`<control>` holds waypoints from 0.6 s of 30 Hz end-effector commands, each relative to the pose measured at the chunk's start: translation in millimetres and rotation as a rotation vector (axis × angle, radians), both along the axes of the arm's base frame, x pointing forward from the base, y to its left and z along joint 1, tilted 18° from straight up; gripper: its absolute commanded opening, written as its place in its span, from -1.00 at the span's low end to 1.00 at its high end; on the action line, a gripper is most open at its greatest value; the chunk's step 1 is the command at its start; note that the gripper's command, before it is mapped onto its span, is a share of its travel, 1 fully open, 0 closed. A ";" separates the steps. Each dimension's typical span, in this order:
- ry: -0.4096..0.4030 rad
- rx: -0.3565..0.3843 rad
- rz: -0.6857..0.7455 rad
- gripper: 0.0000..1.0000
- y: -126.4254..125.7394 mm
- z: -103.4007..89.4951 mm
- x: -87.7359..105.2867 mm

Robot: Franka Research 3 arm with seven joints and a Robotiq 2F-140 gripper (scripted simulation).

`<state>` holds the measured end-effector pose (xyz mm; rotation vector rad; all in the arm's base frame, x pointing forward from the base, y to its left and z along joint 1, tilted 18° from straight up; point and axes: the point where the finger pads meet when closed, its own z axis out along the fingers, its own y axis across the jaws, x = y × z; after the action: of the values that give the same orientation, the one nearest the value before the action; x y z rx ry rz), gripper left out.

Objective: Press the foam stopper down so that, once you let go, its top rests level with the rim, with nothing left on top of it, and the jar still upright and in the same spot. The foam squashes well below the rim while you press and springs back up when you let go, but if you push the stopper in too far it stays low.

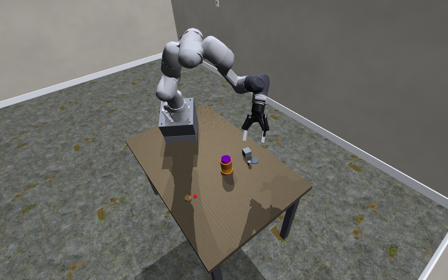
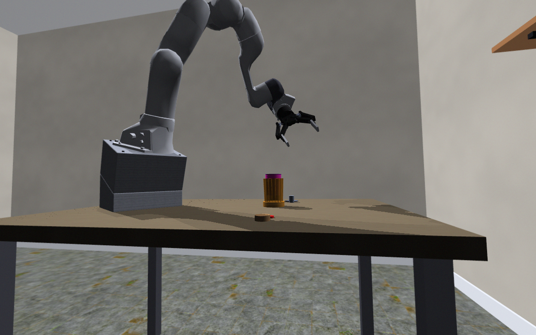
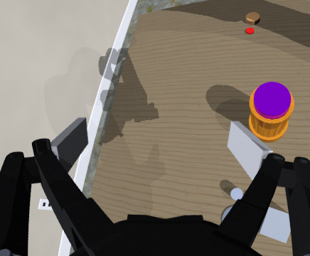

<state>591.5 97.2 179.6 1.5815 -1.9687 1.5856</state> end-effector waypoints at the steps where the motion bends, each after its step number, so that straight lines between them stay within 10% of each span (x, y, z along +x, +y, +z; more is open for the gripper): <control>1: 0.000 0.000 0.000 1.00 0.0 0.1 0.0; 17: 0.000 0.000 0.000 1.00 0.0 0.1 0.0; 18: -0.001 0.003 -0.002 -1.00 -0.5 -0.4 -0.2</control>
<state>591.5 97.2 179.6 1.5815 -1.9687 1.5856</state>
